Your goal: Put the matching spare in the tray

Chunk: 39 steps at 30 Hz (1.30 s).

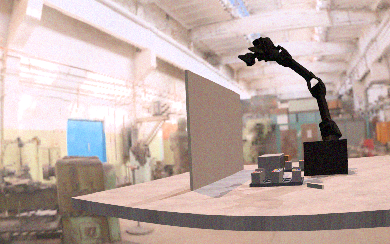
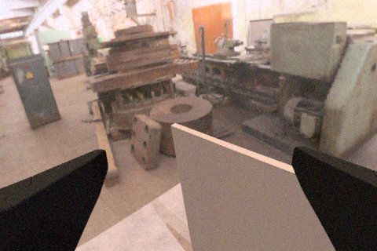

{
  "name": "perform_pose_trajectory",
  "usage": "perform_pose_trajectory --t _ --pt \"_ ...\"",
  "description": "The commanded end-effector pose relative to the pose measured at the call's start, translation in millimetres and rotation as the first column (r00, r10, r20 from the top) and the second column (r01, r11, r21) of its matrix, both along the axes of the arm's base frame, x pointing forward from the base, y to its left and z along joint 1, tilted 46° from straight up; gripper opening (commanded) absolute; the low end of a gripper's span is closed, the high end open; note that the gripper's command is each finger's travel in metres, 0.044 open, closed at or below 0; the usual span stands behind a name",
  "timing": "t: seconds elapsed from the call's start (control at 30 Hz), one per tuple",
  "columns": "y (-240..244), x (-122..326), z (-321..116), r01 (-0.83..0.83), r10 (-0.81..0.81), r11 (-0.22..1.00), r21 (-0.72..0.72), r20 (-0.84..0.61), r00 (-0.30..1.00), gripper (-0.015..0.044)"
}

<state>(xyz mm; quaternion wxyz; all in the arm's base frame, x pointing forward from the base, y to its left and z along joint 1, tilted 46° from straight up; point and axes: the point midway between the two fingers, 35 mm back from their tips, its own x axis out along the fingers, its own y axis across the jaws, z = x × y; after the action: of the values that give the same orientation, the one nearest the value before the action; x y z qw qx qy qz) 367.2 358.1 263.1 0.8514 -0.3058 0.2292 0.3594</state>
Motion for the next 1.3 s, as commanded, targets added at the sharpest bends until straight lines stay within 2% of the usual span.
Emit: perform_pose_trajectory --t 0.0,0.13,0.3,0.47,0.57,0.63,1.27 --pt "-45 24 -56 0.231 -0.251 0.964 -0.131 -0.157 0.955 0.0440" --pt "-94 35 -101 0.423 -0.490 0.861 -0.282 -0.238 0.839 0.0440" --pt "-159 37 -143 0.592 -0.744 0.649 -0.478 -0.232 0.627 0.0440" --pt "-228 28 -172 0.672 -0.921 0.349 -0.653 -0.108 0.374 0.0440" --pt "-268 20 -181 0.670 -0.972 0.153 -0.726 0.013 0.236 0.0440" --pt "-283 16 -183 0.661 -0.980 0.075 -0.747 0.067 0.187 0.0440" --pt "-285 16 -184 0.659 -0.981 0.065 -0.749 0.074 0.182 0.0440"
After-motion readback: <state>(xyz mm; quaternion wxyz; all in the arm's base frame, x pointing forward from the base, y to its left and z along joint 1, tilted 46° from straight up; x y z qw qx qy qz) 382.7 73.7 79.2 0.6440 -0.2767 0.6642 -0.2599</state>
